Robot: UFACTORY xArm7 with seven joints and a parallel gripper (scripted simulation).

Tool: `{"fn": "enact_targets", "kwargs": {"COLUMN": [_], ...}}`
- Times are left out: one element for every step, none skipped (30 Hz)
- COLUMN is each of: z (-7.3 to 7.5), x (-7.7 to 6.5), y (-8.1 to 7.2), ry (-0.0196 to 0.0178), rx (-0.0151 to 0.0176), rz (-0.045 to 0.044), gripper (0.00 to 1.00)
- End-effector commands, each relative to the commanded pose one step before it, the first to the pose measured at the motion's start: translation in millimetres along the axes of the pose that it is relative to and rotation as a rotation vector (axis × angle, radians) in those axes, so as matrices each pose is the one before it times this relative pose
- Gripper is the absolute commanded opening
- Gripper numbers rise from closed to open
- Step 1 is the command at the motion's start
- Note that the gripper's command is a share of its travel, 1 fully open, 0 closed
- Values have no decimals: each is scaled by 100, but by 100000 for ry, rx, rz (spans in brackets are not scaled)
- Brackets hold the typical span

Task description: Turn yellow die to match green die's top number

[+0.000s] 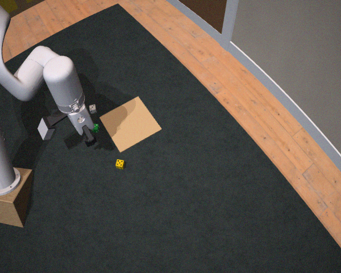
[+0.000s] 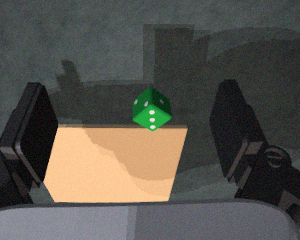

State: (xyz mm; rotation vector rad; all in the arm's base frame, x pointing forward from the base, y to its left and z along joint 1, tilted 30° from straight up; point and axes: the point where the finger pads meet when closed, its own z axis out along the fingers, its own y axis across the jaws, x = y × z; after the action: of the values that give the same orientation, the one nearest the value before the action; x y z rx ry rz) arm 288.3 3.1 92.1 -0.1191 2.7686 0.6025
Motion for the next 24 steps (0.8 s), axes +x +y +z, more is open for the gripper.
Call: {"fn": "enact_targets", "kwargs": {"z": [-73,0,0,0,0,0,0,0,0,0,0,0,0,0,0,0,0,0,0,0,0,0,0,0], "x": [-353,-118,-140,-161,-177,-190,-197,-199,-195,0,0,-186,-172,-154,-131,-105,-80,-53,-29,-12,-2,0,0,0], "y": [574,305,364,415,458,489,509,514,505,0,0,482,446,397,338,273,204,137,78,31,5,0,0,0], "ry": [-270,0,0,0,0,0,0,0,0,0,0,0,0,0,0,0,0,0,0,0,0,0,0,0], "rx": [98,1,0,0,0,0,0,0,0,0,0,0,0,0,0,0,0,0,0,0,0,0,0,0], "rz": [-43,0,0,0,0,0,0,0,0,0,0,0,0,0,0,0,0,0,0,0,0,0,0,0], "gripper": [100,100,100,100,100,100,100,100,100,100,100,100,100,100,100,100,100,100,100,100,100,100,100,100]}}
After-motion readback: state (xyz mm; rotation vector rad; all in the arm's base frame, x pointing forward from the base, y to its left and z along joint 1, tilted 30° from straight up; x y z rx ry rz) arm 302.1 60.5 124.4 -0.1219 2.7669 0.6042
